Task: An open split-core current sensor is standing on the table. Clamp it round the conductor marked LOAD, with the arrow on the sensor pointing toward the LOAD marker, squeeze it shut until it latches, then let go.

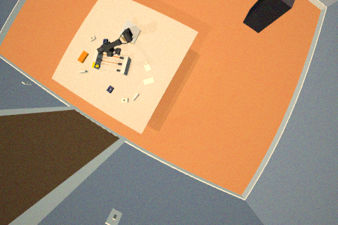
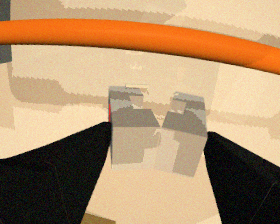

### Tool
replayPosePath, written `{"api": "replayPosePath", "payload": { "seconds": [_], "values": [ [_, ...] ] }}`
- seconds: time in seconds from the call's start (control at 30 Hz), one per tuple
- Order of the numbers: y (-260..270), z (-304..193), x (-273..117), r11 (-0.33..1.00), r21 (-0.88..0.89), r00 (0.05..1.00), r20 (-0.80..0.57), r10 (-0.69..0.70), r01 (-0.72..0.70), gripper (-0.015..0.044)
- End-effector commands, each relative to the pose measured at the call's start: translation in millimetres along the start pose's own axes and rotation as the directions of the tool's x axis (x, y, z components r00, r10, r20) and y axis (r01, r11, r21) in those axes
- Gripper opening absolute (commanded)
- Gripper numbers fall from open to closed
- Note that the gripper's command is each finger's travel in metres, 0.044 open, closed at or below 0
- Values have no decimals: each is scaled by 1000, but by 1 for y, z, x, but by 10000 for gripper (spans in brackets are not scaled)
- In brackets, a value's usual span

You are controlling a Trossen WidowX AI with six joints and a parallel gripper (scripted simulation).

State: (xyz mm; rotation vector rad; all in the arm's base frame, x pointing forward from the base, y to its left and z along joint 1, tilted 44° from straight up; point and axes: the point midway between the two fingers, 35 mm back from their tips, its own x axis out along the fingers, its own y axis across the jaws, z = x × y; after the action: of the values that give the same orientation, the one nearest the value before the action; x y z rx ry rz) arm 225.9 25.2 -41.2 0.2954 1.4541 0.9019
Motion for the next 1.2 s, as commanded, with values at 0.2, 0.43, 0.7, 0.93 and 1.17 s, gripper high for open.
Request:
{"api": "replayPosePath", "payload": {
  "seconds": [0.2, 0.43, 0.7, 0.93, 1.17],
  "values": [
    [-6, 5, -48, 1000, -3, 1000, 3, -13, 13, 0],
    [-4, 2, -92, 1000, 1, 1000, 3, -9, 9, 0],
    [-1, -1, -115, 1000, 7, 1000, 3, -4, 4, 0],
    [-5, 16, -119, 988, 153, 1000, 3, -8, 8, 0],
    [-10, 39, -122, 939, 344, 1000, 4, -13, 11, 0]
  ]
}}
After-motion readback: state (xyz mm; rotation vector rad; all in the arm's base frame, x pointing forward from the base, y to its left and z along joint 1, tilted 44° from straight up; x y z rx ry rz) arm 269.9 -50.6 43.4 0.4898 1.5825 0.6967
